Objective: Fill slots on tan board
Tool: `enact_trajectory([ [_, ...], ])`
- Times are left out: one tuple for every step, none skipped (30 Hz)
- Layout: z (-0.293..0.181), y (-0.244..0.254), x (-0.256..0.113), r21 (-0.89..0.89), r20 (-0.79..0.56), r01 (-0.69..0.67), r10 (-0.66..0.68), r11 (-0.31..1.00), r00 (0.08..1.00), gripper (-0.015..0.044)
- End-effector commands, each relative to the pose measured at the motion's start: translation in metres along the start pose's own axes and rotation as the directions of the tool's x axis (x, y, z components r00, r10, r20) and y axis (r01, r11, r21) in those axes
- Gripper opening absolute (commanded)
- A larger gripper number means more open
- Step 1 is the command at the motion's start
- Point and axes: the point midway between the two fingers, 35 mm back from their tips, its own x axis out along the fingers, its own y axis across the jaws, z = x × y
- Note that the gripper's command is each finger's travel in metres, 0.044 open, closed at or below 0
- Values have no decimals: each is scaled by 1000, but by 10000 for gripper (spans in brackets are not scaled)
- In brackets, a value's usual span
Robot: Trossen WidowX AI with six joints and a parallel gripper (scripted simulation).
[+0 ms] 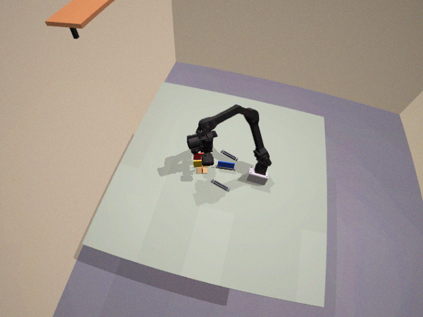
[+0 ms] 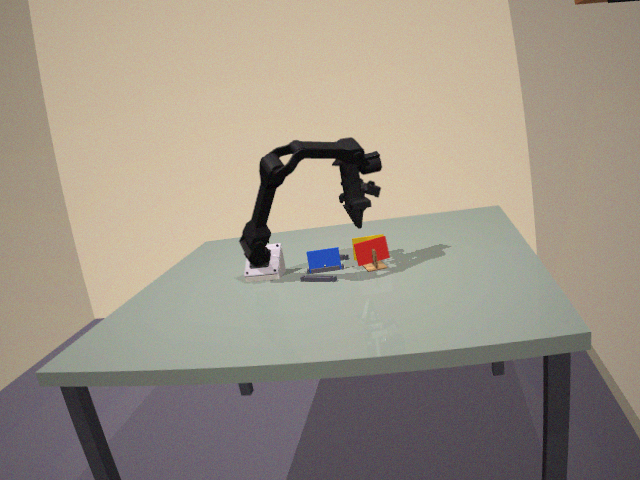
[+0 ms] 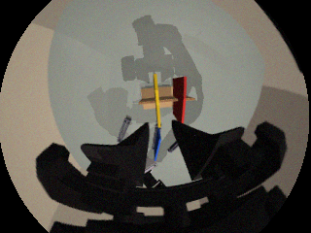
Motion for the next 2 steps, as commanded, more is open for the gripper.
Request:
enact_trajectory([
  [0, 1, 1, 3, -9, -3, 3, 1000, 1000, 165],
  [0, 1, 1, 3, -9, -3, 3, 1000, 1000, 165],
])
